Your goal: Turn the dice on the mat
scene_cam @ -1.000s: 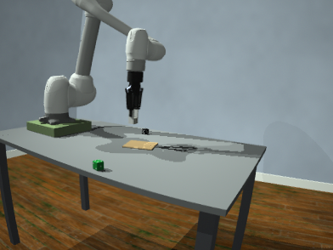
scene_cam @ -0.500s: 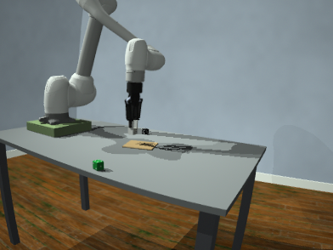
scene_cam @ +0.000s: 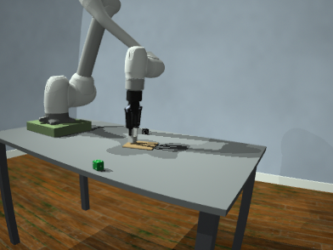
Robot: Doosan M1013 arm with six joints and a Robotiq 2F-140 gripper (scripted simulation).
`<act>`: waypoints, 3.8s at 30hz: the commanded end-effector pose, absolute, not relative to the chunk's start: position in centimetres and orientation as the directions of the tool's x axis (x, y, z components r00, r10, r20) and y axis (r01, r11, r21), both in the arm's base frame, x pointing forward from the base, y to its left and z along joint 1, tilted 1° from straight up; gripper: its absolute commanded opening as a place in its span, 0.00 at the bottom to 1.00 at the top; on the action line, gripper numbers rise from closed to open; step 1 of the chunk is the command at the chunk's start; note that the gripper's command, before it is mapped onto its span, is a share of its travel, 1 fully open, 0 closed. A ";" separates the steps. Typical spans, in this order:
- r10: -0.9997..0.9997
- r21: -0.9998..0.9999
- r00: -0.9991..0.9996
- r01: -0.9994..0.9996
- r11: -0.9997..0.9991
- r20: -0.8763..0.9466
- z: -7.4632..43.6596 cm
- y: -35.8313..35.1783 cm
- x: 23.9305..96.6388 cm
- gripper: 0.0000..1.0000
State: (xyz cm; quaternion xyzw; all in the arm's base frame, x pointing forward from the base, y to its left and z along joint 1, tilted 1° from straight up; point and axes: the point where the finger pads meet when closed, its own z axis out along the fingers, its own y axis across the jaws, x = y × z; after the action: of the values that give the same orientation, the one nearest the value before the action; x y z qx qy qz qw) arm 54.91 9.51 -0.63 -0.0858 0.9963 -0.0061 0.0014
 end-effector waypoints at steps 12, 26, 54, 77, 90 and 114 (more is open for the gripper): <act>-0.171 -0.012 -0.985 -0.171 0.985 -0.002 -0.7 9.5 54.9 0.24; -0.171 -0.012 -0.985 -0.171 0.985 -0.002 -0.7 9.5 54.9 0.24; -0.171 -0.012 -0.985 -0.171 0.985 -0.002 -1.0 9.5 54.9 0.24; -0.171 -0.012 -0.985 -0.171 0.985 -0.002 -1.1 9.5 54.9 0.24; -0.171 -0.012 -0.985 -0.171 0.985 -0.002 -1.1 9.5 54.9 0.24; -0.171 -0.012 -0.985 -0.171 0.985 -0.002 -1.1 9.5 54.9 0.35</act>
State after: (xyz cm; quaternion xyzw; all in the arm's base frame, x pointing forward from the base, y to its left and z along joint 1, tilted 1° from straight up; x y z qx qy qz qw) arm 54.91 9.51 -1.11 -0.0858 0.9963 -0.0061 0.0014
